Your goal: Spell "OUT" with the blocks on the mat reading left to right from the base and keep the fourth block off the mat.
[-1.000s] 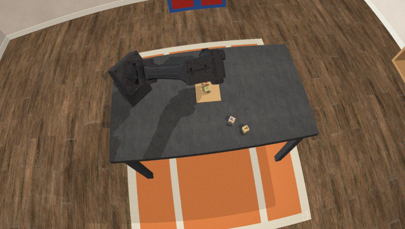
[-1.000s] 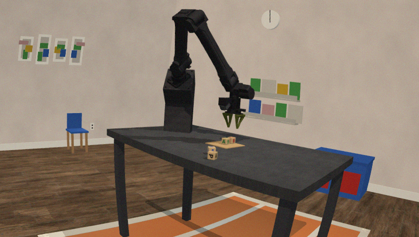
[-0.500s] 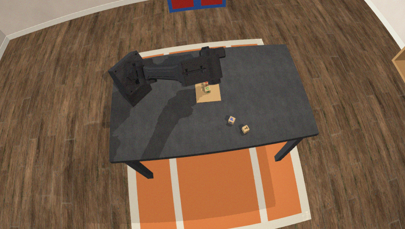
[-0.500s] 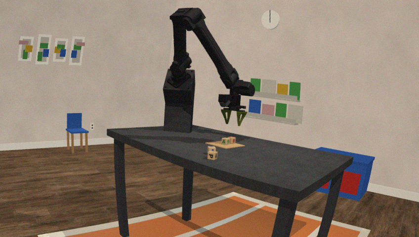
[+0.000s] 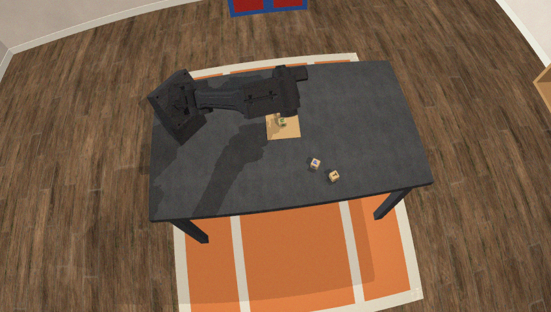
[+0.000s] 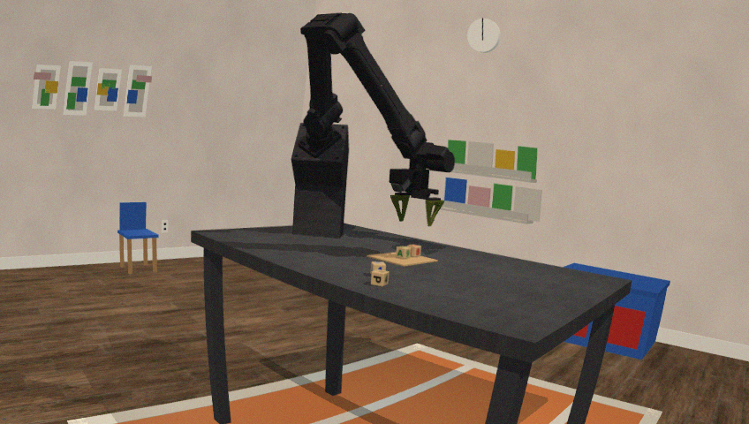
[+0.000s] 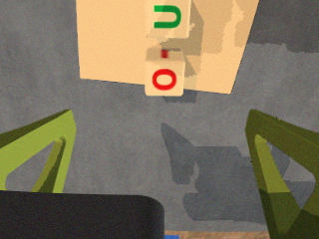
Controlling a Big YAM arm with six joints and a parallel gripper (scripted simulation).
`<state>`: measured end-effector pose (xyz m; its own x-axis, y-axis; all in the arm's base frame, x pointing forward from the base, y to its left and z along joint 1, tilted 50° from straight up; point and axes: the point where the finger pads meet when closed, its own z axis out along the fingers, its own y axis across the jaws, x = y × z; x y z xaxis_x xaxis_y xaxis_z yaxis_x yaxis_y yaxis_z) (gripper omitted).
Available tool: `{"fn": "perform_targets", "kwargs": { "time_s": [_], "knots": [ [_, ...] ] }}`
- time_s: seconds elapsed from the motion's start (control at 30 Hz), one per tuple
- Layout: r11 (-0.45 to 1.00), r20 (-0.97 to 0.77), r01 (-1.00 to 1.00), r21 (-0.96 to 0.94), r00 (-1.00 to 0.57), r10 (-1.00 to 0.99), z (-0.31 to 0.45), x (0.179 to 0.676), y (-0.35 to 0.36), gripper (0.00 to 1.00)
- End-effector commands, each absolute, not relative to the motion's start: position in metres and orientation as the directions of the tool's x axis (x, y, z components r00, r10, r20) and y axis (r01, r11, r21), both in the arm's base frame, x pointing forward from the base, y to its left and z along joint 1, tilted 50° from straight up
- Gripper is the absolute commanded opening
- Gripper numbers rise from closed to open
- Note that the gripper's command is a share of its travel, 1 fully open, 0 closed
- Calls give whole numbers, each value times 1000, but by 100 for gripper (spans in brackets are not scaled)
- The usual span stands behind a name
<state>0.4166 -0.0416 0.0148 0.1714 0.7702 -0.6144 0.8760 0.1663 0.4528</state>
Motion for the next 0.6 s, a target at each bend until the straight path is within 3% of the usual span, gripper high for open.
{"fn": "perform_targets", "kwargs": {
  "time_s": [0.0, 0.3, 0.37, 0.57],
  "knots": [
    [192, -635, 871, 453, 164, 755, 66, 431, -77, 100],
    [261, -676, 877, 403, 93, 730, 150, 451, -147, 100],
    [299, -698, 882, 364, 46, 715, 202, 464, -191, 100],
    [346, -719, 889, 300, -28, 694, 263, 485, -254, 100]
  ]
}}
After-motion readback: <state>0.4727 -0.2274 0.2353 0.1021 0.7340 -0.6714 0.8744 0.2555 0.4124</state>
